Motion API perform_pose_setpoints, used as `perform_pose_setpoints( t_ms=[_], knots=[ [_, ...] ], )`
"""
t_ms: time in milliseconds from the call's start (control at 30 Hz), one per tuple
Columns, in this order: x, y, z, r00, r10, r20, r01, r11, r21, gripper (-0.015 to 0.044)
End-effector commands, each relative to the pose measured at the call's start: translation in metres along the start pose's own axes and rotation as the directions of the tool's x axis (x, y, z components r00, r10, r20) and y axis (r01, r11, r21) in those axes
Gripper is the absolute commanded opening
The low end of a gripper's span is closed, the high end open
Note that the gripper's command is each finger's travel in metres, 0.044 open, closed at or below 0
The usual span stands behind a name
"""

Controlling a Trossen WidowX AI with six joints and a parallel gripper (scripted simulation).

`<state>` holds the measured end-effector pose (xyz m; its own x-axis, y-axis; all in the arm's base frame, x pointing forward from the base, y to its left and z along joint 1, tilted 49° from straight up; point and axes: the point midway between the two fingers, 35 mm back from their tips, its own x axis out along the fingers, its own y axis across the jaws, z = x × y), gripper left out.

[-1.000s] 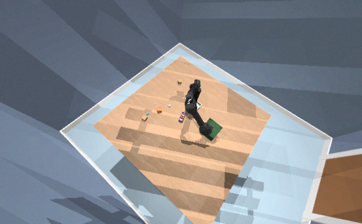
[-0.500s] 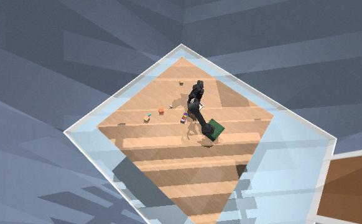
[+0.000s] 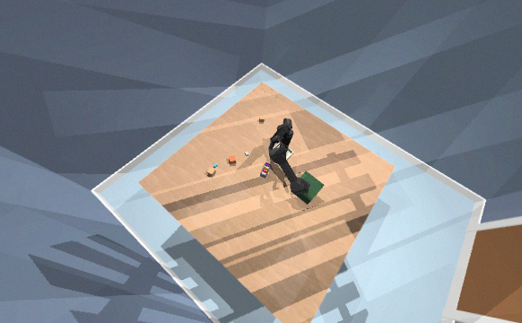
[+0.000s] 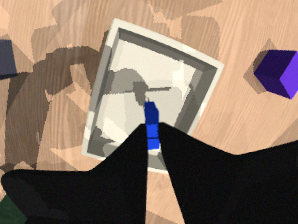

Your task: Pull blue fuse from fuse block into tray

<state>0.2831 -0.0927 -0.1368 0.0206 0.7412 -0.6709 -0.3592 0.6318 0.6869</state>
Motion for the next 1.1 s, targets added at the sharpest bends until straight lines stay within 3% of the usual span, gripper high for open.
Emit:
perform_pose_setpoints(
  t_ms=[0,433,567,1067],
  knots=[
    [0.005,0.001,0.000,1.000,0.004,0.001,-0.004,1.000,0.006,0.0000],
    [-0.002,0.000,0.000,1.000,0.001,-0.001,-0.001,1.000,0.001,0.0330],
    [-0.036,0.000,-0.001,1.000,0.002,0.000,-0.002,1.000,0.007,0.0330],
    [-0.036,0.000,0.000,1.000,0.002,0.004,-0.002,1.000,0.012,0.0330]
  ],
)
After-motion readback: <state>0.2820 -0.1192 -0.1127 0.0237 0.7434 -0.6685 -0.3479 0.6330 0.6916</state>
